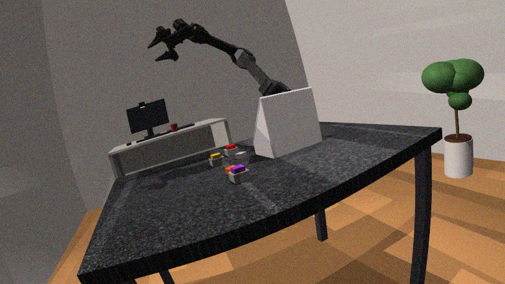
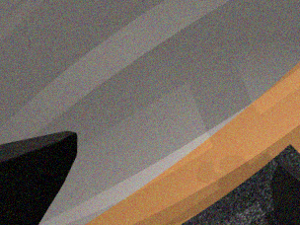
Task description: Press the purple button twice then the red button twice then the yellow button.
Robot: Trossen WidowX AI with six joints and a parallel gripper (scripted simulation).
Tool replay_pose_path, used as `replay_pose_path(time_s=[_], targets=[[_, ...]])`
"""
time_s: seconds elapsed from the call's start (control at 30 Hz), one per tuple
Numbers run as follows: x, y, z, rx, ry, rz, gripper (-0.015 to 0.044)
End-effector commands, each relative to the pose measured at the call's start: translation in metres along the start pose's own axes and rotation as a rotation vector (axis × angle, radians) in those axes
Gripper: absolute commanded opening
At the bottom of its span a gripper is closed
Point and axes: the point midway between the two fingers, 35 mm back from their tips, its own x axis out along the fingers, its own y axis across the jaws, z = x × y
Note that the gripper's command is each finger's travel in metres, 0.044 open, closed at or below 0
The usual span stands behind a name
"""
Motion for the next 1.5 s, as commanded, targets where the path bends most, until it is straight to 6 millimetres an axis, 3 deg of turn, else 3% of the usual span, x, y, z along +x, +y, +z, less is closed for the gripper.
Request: replay_pose_path(time_s=[0.0,0.27,0.5,0.73,0.93,1.0,1.1,1.17,1.27,1.47], targets=[[0.026,0.039,-0.057,-0.07,0.126,0.023,0.04],[0.059,0.098,-0.194,-0.22,0.408,0.026,0.04],[0.061,0.117,-0.328,-0.366,0.669,-0.029,0.04],[0.037,0.1,-0.461,-0.539,0.931,-0.158,0.04],[-0.006,0.054,-0.561,-0.722,1.136,-0.344,0.04],[-0.016,0.041,-0.578,-0.765,1.174,-0.393,0.04],[-0.017,0.04,-0.58,-0.769,1.177,-0.398,0.04],[-0.012,0.031,-0.589,-0.769,1.177,-0.397,0.0347],[0.004,0.001,-0.619,-0.77,1.175,-0.4,0.0269],[0.005,-0.001,-0.621,-0.77,1.175,-0.4,0.0111]])
